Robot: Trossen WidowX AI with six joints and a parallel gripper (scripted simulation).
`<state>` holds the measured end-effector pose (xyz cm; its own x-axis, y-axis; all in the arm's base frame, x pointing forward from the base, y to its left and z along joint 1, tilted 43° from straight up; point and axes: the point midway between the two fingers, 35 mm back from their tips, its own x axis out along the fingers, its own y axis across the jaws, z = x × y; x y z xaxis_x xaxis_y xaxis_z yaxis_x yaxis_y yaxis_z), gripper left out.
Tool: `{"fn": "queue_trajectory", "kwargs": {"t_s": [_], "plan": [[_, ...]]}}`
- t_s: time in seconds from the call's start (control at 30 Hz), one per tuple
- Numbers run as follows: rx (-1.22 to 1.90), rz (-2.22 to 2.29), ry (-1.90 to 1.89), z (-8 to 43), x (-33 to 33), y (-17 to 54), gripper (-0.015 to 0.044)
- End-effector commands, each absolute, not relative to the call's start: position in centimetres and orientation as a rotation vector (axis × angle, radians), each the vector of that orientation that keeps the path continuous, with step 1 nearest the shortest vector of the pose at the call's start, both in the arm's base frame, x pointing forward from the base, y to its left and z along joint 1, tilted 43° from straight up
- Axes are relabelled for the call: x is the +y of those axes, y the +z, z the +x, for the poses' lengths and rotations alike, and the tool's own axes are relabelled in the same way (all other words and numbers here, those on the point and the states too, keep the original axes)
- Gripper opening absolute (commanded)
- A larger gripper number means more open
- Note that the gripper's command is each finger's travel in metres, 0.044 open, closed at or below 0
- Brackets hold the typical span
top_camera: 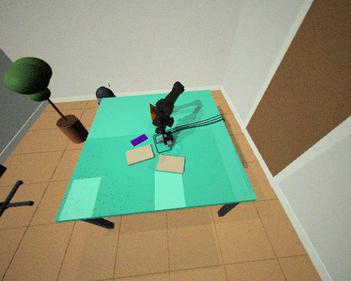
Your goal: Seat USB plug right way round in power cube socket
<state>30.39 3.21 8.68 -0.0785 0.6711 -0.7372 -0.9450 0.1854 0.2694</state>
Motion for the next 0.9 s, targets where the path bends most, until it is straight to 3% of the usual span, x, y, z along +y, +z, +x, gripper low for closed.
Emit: {"fn": "queue_trajectory", "kwargs": {"t_s": [0.0,0.87], "plan": [[0.982,-0.304,1.335,30.4,3.2,8.66,0.0],[1.368,0.215,0.928,30.4,3.2,8.66,0.0]]}}
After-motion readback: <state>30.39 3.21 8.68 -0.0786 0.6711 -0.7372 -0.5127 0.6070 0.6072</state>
